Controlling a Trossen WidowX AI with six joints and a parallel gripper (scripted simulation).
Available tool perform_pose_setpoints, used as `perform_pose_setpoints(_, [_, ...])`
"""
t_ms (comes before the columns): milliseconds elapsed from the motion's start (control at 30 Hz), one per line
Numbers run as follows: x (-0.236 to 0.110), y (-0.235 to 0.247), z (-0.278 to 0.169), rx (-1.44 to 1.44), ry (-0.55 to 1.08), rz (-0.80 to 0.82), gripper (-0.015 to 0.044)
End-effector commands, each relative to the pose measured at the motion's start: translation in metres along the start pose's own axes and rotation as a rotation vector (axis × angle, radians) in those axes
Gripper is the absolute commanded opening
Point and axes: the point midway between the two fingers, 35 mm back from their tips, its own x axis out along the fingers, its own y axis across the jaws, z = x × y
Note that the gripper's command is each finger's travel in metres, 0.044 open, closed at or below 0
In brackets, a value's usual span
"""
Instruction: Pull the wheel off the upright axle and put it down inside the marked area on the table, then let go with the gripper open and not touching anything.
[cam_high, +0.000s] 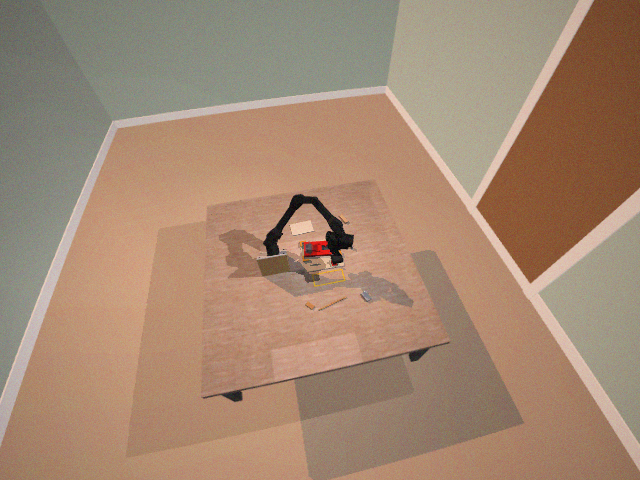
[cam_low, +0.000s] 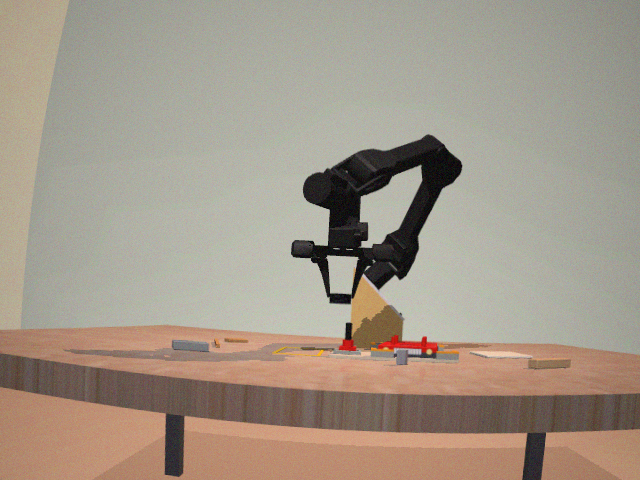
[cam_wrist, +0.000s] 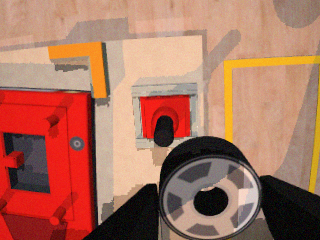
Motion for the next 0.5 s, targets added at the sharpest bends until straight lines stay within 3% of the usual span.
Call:
perform_pose_setpoints(0, [0.0, -0.02, -0.012, 0.008, 0.006, -0.004, 0.0])
perform_pose_setpoints(467, [-0.005, -0.073, -0.048, 0.002, 0.007, -0.005, 0.0])
